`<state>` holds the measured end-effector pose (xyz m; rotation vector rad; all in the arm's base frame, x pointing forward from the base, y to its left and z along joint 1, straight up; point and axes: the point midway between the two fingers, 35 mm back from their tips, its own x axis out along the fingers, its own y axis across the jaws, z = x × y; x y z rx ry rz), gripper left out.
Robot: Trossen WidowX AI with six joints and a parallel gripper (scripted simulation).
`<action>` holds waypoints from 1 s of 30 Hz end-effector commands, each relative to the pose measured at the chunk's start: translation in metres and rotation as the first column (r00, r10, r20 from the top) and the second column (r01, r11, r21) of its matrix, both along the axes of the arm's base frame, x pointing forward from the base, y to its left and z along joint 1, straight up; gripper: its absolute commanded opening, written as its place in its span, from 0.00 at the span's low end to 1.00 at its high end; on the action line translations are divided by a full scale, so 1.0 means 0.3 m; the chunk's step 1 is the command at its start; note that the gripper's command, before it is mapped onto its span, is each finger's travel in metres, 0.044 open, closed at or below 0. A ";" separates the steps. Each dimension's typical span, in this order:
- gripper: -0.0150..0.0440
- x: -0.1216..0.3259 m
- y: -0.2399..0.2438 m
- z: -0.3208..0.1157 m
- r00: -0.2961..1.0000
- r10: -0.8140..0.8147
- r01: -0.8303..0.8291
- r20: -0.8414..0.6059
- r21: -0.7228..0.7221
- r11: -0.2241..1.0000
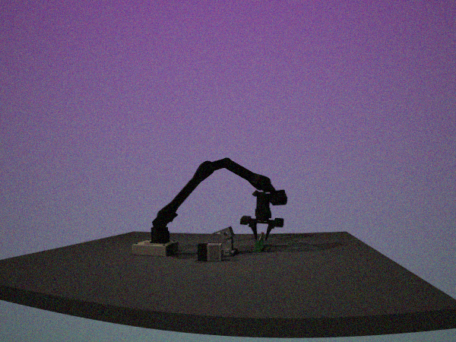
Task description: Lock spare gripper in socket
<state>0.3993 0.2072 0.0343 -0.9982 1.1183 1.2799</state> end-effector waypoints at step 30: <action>0.59 -0.037 -0.016 0.189 0.998 -0.001 -0.001 -0.069 -0.030 1.000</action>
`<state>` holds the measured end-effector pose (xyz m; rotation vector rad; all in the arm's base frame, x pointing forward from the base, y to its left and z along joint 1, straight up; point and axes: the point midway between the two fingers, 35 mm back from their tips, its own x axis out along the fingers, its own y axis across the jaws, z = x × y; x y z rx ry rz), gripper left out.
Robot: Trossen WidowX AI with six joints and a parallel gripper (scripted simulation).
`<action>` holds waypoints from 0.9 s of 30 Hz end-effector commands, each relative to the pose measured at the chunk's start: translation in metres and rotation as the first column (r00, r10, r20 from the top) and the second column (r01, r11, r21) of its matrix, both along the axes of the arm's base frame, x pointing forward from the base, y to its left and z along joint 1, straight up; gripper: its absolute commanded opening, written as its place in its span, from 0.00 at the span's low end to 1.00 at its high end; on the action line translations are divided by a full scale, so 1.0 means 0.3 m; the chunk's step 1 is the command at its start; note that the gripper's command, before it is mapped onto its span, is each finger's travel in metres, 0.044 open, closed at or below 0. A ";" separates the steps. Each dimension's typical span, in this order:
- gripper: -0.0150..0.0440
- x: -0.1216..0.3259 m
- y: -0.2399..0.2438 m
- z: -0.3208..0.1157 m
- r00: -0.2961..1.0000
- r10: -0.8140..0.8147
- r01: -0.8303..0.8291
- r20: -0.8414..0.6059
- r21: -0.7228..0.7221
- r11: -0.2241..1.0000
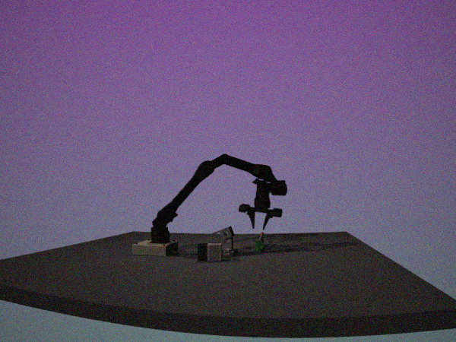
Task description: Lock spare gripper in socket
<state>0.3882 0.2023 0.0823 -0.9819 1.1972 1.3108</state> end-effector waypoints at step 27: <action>0.56 0.029 -0.198 0.153 0.989 0.019 -0.016 0.147 -0.024 1.000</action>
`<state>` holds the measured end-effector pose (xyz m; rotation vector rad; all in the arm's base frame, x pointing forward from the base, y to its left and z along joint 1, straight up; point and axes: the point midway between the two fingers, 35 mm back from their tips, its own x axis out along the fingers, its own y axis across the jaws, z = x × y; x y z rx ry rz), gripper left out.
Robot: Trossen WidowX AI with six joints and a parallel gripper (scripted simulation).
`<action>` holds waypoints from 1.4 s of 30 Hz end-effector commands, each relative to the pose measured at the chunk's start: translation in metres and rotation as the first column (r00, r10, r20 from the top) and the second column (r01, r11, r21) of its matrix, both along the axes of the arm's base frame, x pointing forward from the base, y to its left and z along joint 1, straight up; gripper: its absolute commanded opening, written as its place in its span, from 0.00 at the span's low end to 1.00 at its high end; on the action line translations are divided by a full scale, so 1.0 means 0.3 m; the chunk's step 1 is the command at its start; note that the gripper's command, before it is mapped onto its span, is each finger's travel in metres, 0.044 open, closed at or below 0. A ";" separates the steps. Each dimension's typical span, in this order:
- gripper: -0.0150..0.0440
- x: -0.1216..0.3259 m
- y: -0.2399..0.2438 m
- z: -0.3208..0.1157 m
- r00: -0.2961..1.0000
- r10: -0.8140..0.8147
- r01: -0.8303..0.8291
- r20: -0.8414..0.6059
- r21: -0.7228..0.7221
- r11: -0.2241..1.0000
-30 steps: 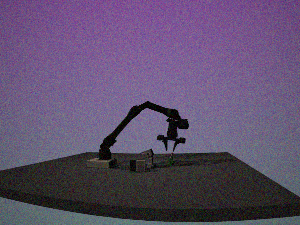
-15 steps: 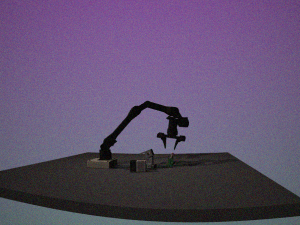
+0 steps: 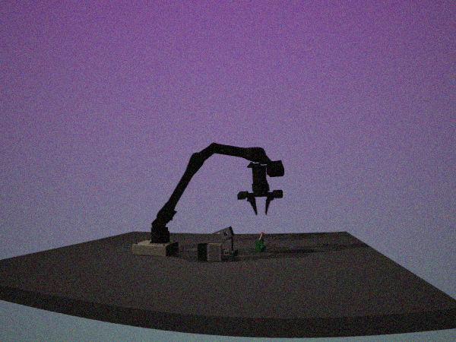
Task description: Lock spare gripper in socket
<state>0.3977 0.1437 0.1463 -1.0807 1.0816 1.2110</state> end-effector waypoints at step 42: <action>0.56 0.002 0.001 -0.387 1.000 0.007 -0.007 -0.011 -0.011 1.000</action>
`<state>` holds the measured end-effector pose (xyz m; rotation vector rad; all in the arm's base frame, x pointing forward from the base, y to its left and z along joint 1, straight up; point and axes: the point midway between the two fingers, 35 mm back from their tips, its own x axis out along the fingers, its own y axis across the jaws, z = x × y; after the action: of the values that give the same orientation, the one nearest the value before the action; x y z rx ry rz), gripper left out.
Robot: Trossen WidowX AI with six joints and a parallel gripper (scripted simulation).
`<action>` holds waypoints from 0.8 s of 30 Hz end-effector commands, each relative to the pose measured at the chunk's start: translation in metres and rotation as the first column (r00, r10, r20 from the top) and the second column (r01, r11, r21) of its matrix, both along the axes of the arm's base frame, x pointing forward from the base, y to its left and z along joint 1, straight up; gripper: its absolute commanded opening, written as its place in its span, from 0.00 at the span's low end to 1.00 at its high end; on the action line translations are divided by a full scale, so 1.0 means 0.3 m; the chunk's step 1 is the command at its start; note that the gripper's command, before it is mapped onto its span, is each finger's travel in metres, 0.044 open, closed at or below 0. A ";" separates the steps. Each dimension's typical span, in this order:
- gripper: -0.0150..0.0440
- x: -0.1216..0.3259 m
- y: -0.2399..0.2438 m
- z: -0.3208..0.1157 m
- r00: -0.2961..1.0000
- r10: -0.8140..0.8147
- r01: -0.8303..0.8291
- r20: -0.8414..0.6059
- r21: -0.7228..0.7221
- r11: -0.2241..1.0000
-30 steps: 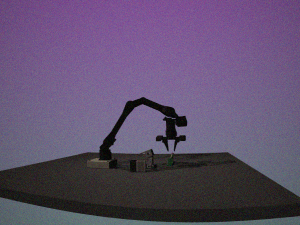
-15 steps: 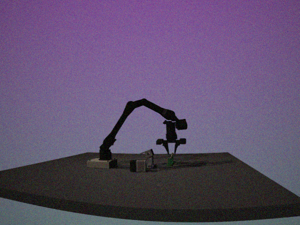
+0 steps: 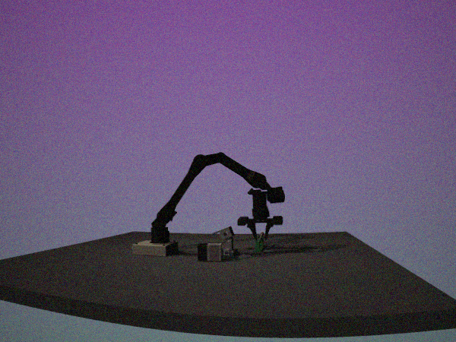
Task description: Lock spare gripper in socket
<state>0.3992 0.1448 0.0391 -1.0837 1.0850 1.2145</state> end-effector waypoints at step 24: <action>0.25 -0.004 -0.004 -0.049 1.000 0.003 -0.003 -0.008 -0.008 1.000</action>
<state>0.3978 0.1444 0.0256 -1.0815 1.0938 1.2193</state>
